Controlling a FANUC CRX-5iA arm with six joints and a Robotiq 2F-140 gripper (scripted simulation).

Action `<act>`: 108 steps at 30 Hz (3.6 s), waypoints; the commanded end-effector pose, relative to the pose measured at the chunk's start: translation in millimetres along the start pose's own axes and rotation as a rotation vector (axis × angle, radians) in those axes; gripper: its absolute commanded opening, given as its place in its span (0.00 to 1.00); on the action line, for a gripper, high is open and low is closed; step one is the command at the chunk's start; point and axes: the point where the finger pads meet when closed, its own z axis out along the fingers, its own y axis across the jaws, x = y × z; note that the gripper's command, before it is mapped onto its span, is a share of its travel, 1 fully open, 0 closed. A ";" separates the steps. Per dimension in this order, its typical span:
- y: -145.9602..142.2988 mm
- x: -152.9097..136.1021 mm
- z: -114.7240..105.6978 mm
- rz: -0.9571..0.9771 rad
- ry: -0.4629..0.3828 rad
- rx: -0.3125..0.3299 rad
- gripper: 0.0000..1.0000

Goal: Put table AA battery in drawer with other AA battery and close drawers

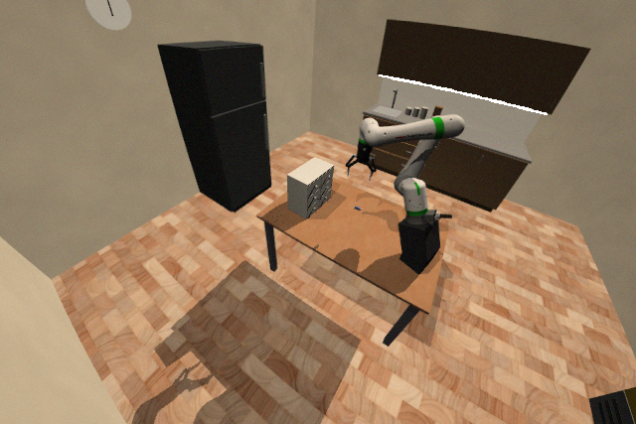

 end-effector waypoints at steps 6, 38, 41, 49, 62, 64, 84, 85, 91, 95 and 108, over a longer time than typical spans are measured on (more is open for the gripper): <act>-0.9 0.1 16.6 -0.185 0.000 0.001 1.00; -4.2 1.0 91.4 -1.004 0.000 0.001 1.00; -4.3 1.0 94.9 -1.042 0.000 0.001 1.00; -4.8 1.1 105.0 -1.153 0.000 0.001 1.00; -5.0 1.2 109.8 -1.205 0.000 0.001 1.00; -5.0 1.2 109.9 -1.206 0.000 0.001 1.00; -94.4 -98.7 176.0 -1.307 0.026 0.532 1.00; -107.8 -97.7 181.2 -1.295 0.084 0.589 1.00; -131.8 -64.0 194.4 -1.234 0.313 0.660 1.00; -130.0 -28.1 201.6 -1.194 0.465 0.626 1.00; -100.3 37.6 210.2 -1.140 0.685 0.474 1.00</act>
